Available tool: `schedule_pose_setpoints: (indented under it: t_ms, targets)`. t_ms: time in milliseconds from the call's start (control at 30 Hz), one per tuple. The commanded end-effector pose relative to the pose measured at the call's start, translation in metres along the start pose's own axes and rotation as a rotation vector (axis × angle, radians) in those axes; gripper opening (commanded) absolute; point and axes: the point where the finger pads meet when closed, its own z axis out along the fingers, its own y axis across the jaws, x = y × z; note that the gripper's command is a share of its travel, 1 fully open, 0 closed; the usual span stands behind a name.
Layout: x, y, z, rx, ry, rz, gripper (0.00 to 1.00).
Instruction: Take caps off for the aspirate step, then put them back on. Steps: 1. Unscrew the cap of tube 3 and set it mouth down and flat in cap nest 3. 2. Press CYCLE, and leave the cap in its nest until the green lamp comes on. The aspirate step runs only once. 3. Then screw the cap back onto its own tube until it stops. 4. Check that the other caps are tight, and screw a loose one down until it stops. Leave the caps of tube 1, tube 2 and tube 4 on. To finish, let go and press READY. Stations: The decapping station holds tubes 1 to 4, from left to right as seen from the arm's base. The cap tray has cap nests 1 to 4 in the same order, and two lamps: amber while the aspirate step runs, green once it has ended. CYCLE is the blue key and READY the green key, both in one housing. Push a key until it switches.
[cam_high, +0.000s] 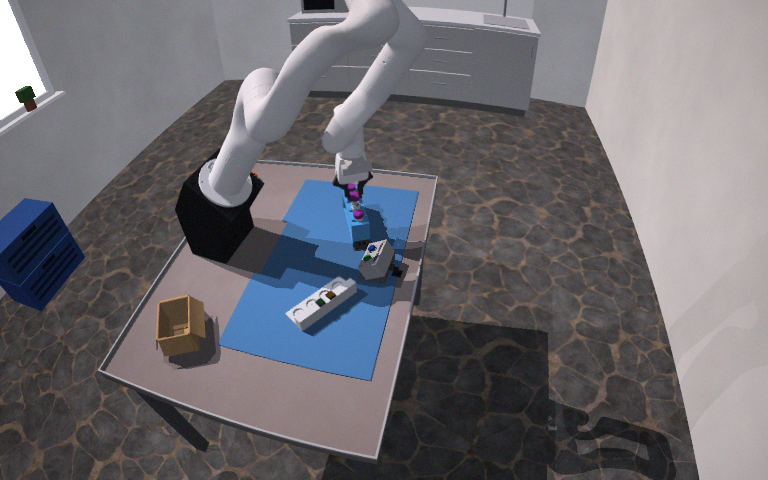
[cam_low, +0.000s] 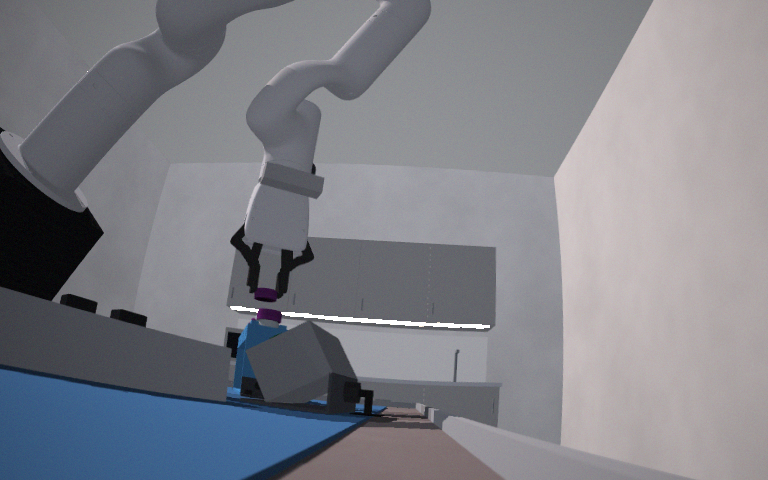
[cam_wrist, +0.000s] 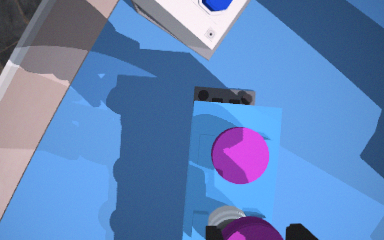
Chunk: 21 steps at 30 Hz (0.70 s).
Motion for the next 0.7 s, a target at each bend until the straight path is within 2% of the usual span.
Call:
schedule_pose_setpoints:
  t_ms: [0, 167, 667]
  targets:
    - [0.020, 0.015, -0.001, -0.005, 0.000, -0.248, 0.00]
    - [0.040, 0.030, -0.001, -0.005, -0.001, -0.474, 0.00]
    - [0.099, 0.075, -0.002, -0.005, -0.001, -0.474, 0.00]
